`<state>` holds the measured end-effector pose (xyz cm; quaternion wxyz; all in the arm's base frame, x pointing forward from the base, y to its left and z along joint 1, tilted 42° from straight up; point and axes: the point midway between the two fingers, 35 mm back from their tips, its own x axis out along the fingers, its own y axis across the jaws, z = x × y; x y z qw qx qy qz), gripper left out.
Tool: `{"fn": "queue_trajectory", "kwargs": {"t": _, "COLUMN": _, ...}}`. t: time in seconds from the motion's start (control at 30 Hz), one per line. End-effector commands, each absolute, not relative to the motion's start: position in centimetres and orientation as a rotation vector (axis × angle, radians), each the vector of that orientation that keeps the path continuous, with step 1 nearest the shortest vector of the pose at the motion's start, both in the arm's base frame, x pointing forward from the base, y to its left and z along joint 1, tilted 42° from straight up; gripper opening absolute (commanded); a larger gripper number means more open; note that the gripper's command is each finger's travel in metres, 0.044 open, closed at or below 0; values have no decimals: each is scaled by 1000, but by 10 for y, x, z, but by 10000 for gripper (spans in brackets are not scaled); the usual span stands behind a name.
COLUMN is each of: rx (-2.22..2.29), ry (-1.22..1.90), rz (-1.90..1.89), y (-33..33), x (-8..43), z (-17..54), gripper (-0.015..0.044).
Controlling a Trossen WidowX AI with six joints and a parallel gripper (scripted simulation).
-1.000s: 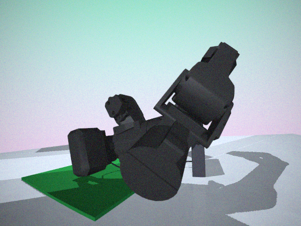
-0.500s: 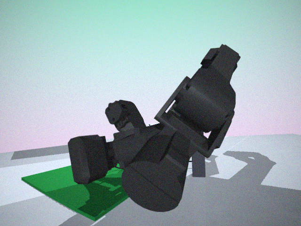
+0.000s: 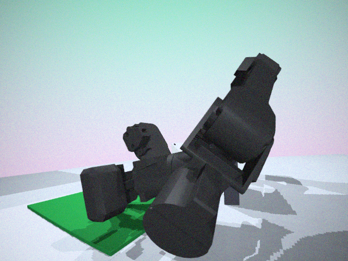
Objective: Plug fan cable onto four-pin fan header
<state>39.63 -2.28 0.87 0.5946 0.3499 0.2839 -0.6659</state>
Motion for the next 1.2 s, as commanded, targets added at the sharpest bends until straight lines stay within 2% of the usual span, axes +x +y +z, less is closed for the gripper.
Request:
{"fn": "queue_trajectory", "kwargs": {"t": 0.0, "rx": 816, "ry": 662, "rz": -1549, "y": -20, "x": 397, "z": 5, "gripper": 0}}
{"fn": "queue_trajectory", "kwargs": {"t": 1.17, "rx": 813, "ry": 660, "rz": -1547, "y": -22, "x": 396, "z": 8, "gripper": 0}}
